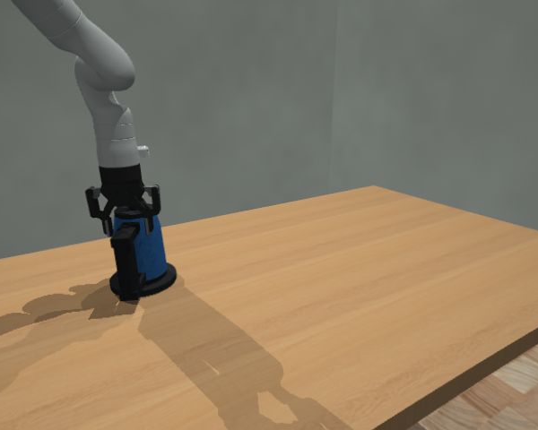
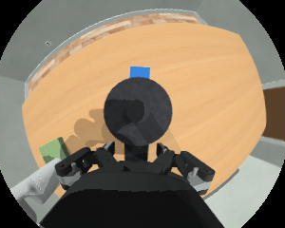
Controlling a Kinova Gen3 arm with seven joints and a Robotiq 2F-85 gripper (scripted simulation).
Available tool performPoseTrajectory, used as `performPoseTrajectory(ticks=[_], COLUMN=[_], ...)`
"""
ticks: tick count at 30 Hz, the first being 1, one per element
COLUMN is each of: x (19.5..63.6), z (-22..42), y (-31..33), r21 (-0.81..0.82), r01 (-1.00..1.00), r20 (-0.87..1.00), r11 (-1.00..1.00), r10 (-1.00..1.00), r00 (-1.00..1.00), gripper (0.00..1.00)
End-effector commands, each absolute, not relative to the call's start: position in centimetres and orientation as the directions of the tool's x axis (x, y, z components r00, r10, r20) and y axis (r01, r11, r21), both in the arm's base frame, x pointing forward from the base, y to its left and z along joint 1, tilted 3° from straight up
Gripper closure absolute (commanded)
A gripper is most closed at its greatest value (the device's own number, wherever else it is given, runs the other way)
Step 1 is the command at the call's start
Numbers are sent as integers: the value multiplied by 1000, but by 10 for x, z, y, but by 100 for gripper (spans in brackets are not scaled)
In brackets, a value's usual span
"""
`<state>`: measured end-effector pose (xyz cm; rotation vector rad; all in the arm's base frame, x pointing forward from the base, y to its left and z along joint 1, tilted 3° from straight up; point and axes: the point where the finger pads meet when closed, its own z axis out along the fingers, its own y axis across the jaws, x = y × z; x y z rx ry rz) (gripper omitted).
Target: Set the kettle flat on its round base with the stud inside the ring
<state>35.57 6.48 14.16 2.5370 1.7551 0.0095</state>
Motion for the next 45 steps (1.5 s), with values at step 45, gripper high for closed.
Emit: performPoseTrajectory(ticks=[45], x=[350], z=[299], y=[71], r21=[56], r01=[934], r20=[-25], r11=[-353], r10=[935], r00=[354], gripper=[20])
